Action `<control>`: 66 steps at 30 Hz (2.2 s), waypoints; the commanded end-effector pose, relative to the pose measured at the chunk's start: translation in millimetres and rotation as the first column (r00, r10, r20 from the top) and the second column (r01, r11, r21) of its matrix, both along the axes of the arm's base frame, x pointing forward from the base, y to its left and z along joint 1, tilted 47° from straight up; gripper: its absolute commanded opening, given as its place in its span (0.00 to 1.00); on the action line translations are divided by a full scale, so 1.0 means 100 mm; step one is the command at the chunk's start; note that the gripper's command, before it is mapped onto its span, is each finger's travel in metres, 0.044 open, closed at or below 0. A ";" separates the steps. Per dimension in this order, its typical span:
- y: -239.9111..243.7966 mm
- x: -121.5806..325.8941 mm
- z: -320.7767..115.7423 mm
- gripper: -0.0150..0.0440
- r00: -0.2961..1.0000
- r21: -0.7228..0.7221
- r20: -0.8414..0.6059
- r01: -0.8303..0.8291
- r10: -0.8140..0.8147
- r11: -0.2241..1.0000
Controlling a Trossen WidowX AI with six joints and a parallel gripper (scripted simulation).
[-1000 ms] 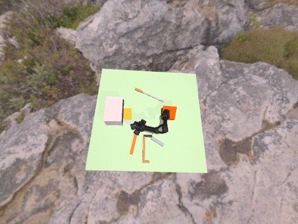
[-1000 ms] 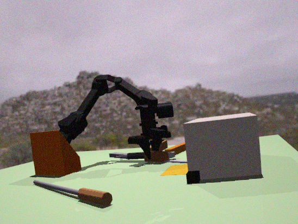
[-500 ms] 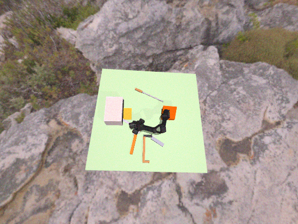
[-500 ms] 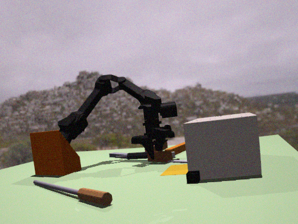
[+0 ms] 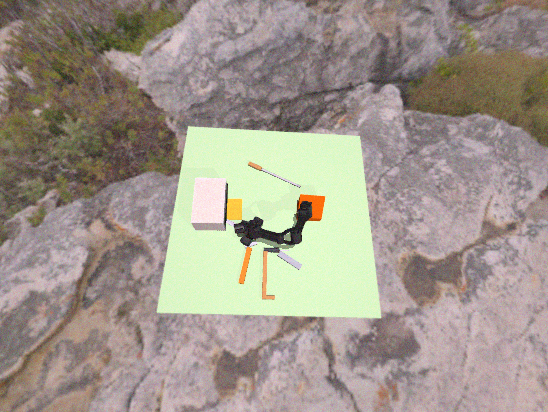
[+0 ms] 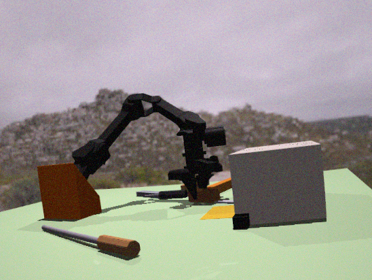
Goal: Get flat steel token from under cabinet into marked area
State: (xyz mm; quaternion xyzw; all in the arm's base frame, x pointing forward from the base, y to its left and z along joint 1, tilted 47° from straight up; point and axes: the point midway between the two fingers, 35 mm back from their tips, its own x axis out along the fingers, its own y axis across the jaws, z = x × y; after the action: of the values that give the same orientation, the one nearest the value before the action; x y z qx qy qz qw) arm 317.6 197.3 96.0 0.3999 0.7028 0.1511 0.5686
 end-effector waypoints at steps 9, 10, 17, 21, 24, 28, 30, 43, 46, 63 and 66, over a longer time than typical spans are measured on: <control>-0.04 0.17 -0.05 0.25 1.000 0.001 0.004 -0.001 0.001 1.000; -0.04 0.18 -0.06 0.25 1.000 0.001 0.004 -0.001 0.001 1.000; -0.06 0.23 -0.08 0.25 1.000 0.001 0.004 -0.001 0.001 1.000; -0.08 0.22 -0.11 0.25 1.000 0.001 0.004 -0.001 0.001 1.000; -0.11 0.20 -0.14 0.25 1.000 0.001 0.004 -0.001 0.001 1.000; -0.13 0.18 -0.17 0.25 1.000 0.000 0.004 -0.001 0.001 1.000; -0.14 0.18 -0.18 0.25 1.000 0.000 0.004 -0.001 0.001 1.000; -0.22 0.13 -0.26 0.25 1.000 0.000 0.003 -0.001 0.001 1.000; -0.23 0.12 -0.28 0.25 1.000 0.000 0.003 -0.001 0.001 1.000; -0.32 0.07 -0.37 0.25 1.000 -0.001 0.003 -0.001 0.001 1.000; -0.33 0.06 -0.39 0.25 1.000 -0.001 0.003 -0.001 0.001 1.000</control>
State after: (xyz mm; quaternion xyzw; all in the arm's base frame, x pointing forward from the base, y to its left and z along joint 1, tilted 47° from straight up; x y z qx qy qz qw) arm 327.4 168.4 63.7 0.4008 0.6995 0.1588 0.5700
